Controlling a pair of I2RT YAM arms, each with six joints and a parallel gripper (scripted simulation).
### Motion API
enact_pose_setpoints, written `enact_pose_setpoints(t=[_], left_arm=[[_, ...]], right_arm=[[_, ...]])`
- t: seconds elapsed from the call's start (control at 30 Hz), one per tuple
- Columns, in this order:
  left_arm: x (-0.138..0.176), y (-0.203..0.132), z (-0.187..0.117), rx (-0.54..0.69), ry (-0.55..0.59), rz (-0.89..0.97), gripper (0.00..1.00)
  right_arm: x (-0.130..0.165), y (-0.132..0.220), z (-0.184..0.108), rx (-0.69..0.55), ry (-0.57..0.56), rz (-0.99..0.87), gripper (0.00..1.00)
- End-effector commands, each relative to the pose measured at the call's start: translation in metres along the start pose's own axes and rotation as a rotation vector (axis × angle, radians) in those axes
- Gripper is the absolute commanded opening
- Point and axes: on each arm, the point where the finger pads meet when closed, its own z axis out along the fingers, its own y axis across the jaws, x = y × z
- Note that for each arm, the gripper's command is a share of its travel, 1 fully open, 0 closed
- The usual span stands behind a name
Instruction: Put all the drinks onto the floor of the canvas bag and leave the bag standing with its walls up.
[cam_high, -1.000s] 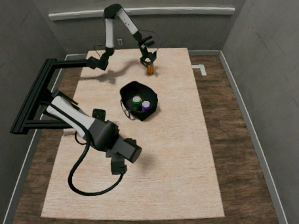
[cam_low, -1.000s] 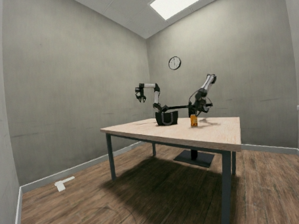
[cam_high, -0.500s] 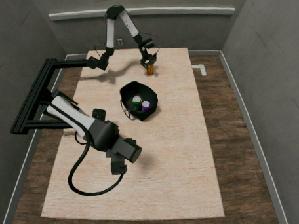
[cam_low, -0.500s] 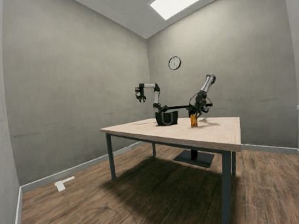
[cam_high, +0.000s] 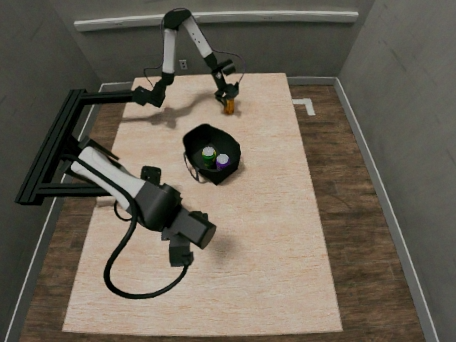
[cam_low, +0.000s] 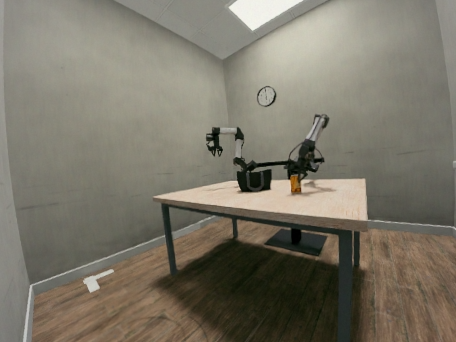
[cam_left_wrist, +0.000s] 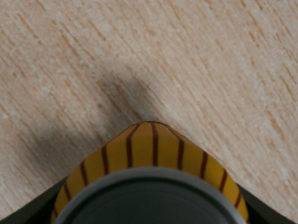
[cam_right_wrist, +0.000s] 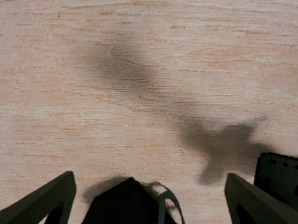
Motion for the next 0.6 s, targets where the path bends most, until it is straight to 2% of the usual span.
enact_pose_setpoints(t=[0.0,0.57], left_arm=[[-0.0106,0.0059,-0.0048,-0.019,-0.039,0.002,0.74],[-0.0087,0.0076,-0.0048,-0.028,-0.028,0.002,0.71]], right_arm=[[-0.0029,0.0008,-0.0099,-0.030,-0.026,0.009,0.86],[-0.0029,0.0008,-0.0099,-0.030,-0.026,0.009,0.86]])
